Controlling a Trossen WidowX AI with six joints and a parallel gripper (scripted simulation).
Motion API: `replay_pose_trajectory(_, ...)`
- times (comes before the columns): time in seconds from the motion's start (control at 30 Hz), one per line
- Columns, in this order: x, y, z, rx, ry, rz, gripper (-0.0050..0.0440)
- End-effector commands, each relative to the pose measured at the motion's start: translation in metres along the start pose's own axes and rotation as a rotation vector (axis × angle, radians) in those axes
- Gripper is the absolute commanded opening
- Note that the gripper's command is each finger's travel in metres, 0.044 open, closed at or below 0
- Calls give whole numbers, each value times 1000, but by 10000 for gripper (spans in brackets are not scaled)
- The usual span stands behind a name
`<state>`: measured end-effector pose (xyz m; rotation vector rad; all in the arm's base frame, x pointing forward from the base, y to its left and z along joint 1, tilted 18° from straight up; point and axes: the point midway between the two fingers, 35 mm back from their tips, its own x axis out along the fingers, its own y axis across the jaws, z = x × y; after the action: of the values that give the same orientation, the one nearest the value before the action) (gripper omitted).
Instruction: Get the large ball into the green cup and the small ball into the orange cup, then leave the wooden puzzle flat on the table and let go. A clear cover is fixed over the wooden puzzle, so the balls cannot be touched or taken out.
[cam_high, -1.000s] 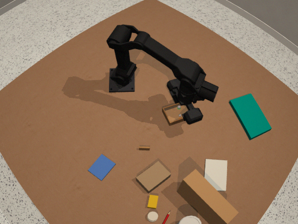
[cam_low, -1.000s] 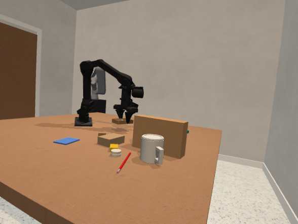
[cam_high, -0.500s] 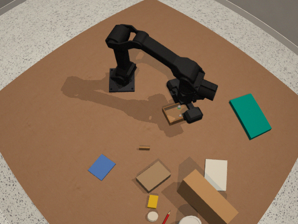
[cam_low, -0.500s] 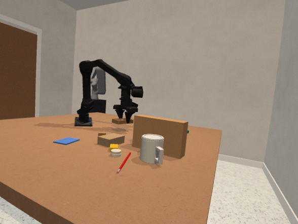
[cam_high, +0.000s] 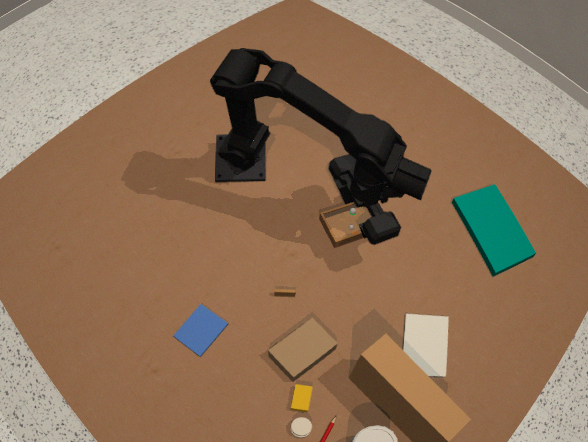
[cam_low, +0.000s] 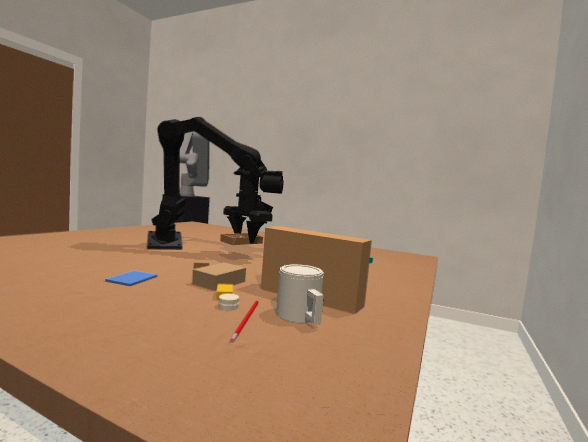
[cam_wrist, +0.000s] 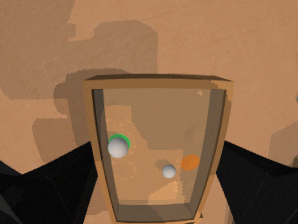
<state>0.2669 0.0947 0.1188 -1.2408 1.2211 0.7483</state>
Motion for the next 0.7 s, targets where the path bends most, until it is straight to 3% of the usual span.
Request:
replay_pose_trajectory(0.0,0,-1,1,5,4,5,0)
replay_pose_trajectory(0.67,0,0,0,5,-16,-4,0)
